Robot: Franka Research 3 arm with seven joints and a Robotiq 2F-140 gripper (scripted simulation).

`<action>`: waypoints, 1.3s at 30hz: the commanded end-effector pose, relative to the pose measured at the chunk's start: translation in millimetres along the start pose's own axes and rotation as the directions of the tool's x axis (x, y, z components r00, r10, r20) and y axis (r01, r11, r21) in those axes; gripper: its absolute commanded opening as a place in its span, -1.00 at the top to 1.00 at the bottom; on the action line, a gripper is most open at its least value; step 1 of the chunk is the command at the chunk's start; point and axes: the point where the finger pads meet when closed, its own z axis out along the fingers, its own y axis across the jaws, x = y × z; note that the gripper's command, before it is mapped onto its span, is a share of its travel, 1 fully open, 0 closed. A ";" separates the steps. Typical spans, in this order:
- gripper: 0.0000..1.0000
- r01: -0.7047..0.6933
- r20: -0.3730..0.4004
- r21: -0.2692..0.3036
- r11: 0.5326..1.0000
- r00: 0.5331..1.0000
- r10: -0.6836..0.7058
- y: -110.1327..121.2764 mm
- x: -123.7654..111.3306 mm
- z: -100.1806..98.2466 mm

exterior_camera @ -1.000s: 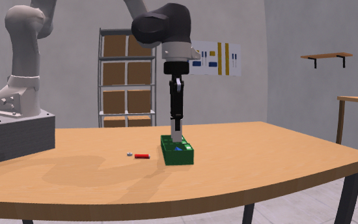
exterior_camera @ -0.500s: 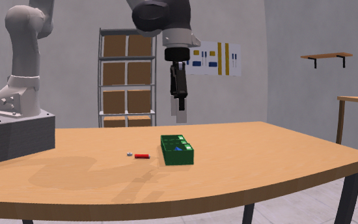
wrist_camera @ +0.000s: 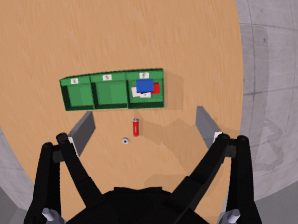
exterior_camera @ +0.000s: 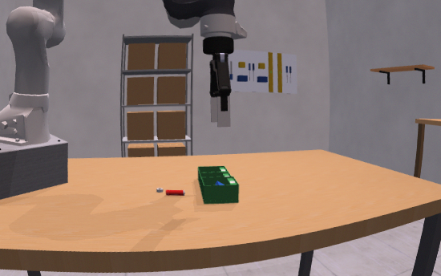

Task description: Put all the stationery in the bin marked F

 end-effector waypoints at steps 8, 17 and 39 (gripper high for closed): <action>-1.00 0.000 0.022 0.000 1.000 1.000 0.000 -2.6 -5.8 -24.9; -1.00 0.000 0.022 0.000 1.000 1.000 0.000 -2.6 -5.8 -24.9; -1.00 0.000 0.022 0.000 1.000 1.000 0.000 -2.6 -5.8 -24.9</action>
